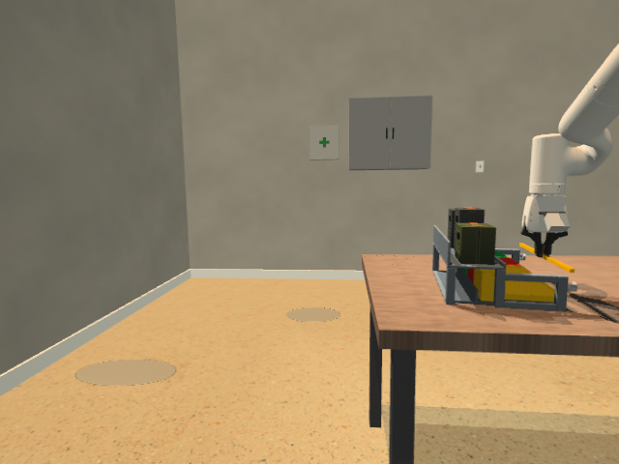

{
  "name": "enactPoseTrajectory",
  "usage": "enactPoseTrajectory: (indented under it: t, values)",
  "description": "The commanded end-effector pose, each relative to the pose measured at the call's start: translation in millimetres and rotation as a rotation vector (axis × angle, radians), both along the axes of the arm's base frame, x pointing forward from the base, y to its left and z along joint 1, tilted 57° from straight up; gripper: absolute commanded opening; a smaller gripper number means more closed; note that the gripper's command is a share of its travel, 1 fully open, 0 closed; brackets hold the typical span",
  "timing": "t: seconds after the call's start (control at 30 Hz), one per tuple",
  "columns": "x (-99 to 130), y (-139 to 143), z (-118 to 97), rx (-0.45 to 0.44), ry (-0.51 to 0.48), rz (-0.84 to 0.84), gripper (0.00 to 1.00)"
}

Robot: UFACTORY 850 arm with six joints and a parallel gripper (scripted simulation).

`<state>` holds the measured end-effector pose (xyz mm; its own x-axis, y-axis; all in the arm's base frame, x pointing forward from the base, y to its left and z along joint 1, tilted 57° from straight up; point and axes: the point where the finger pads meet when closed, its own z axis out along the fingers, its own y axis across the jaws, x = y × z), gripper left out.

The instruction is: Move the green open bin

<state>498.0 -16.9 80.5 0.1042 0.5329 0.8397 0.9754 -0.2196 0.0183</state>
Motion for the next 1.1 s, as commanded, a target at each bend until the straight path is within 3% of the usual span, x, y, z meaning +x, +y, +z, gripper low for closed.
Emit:
enactPoseTrajectory:
  t: [0.0, 0.67, 0.83, 1.07]
  values:
    - [0, -1, 0, -0.001, -0.001, -0.001, 0.0]
    - [1, 1, -1, -0.001, -0.001, -0.001, 0.0]
    - [-38, 10, -2, -0.001, -0.001, -0.001, 0.0]
    - [-38, 10, -2, -0.001, -0.001, -0.001, 0.0]
